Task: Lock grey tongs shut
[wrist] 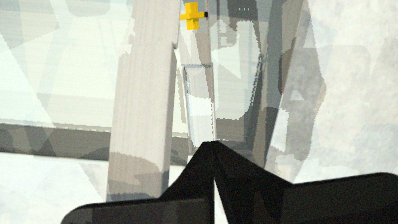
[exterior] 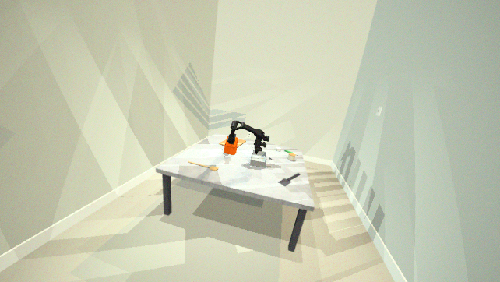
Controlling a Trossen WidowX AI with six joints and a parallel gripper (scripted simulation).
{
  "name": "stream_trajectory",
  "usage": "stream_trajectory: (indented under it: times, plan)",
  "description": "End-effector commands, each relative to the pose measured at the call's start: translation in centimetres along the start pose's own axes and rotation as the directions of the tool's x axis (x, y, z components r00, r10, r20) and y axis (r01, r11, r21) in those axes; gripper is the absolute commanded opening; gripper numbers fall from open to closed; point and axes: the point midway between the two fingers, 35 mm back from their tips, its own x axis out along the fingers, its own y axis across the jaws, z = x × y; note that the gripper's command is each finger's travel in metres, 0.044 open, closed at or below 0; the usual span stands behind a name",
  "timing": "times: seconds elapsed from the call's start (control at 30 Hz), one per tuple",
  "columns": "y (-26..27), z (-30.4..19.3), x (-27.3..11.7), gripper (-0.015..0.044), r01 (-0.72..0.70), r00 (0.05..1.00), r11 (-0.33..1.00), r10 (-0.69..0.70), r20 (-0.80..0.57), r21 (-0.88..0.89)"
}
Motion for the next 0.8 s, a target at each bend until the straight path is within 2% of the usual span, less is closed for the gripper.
stream_trajectory:
  times: [0.0, 0.77]
  plan:
    - [0.9, 0.0, 0.1, -0.015, -0.003, 1.0, 1.0, 0.003, 0.0, 0.002]
    - [4.3, -0.3, 0.1, -0.015, -0.001, 1.0, 1.0, 0.001, -0.001, 0.001]
